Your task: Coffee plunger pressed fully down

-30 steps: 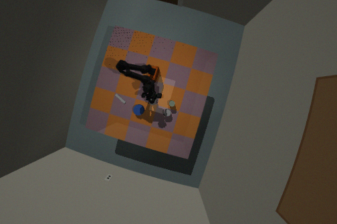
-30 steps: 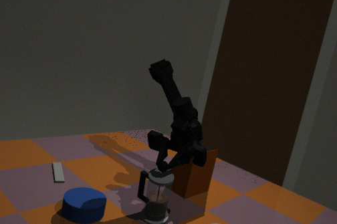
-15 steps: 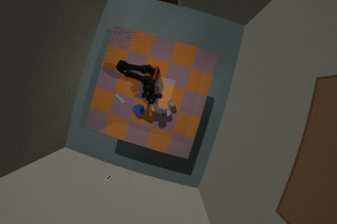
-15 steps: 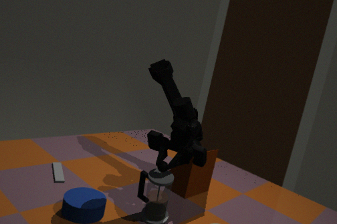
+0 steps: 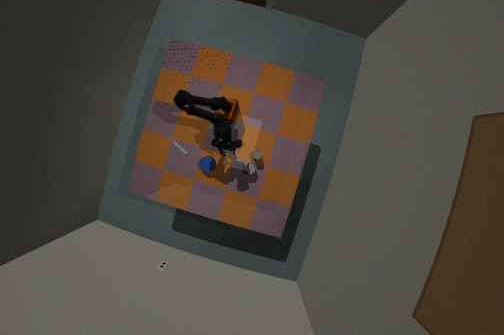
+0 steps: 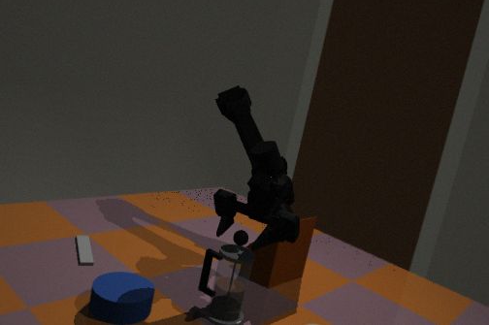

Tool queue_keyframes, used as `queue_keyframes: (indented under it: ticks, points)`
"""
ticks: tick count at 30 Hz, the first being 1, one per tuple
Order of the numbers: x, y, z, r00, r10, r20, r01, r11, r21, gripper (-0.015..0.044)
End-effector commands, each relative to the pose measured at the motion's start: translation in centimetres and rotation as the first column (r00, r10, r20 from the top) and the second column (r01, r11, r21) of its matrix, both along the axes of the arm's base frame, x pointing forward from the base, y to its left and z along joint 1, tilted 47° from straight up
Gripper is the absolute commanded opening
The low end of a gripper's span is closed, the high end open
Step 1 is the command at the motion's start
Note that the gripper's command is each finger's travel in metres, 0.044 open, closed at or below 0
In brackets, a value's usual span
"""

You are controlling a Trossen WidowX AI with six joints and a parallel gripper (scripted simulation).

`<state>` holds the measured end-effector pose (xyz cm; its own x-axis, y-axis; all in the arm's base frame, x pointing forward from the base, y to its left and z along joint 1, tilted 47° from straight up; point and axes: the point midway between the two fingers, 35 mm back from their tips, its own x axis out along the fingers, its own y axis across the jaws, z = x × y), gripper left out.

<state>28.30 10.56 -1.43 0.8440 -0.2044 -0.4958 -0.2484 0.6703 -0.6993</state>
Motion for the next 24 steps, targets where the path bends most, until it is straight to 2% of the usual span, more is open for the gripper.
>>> queue_keyframes:
  ticks: [1,8,15,24]
  points:
    - [0.0,0.1,0.0,1.000,0.003,-0.003,-0.003,1.000,0.006,0.0440]
    - [-0.5,1.6,1.2,1.000,-0.002,-0.014,0.002,1.000,0.006,0.0440]
    - [-3.3,4.5,6.3,1.000,-0.006,-0.012,0.006,1.000,-0.011,0.0440]
    - [-3.4,4.5,6.5,1.000,-0.006,-0.011,0.006,1.000,-0.011,0.0440]
